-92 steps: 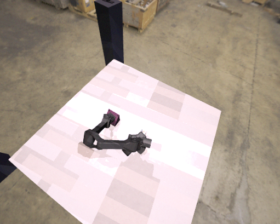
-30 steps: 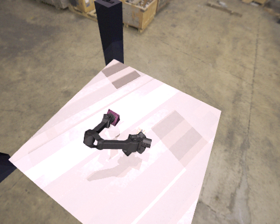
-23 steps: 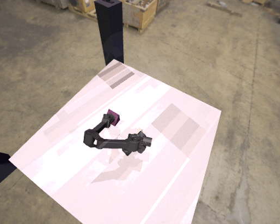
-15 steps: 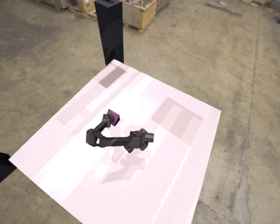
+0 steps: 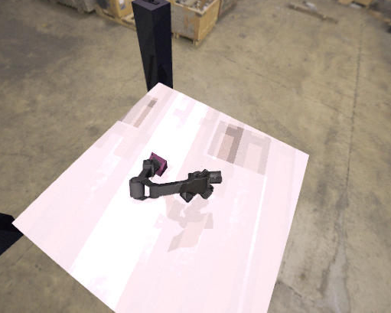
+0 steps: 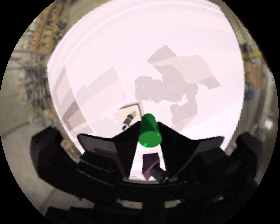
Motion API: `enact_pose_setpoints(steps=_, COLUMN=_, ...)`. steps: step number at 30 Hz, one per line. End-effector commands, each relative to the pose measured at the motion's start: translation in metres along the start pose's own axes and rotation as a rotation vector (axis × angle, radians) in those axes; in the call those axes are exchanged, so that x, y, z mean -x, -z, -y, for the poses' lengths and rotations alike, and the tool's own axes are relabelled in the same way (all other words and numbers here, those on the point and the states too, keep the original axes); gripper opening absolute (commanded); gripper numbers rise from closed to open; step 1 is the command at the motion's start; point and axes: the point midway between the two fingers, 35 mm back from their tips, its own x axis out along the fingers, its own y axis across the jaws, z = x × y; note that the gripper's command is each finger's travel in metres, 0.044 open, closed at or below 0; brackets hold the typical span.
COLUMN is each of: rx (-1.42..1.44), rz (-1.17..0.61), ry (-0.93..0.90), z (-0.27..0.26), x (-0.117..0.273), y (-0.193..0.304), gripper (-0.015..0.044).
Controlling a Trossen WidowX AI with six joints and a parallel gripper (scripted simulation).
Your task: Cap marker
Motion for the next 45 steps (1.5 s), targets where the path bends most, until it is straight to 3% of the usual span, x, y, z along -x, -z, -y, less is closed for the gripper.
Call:
enact_pose_setpoints(steps=1, rx=0.000, rz=-0.006, ry=0.004, z=-0.016, x=0.005, y=0.006, gripper=0.0000)
enact_pose_setpoints(steps=15, rx=-0.007, rz=-0.007, ry=0.017, z=-0.052, x=0.019, y=0.025, gripper=0.0000)
enact_pose_setpoints(steps=45, rx=-0.007, rz=-0.006, ry=0.017, z=-0.051, x=-0.022, y=0.024, gripper=0.0000)
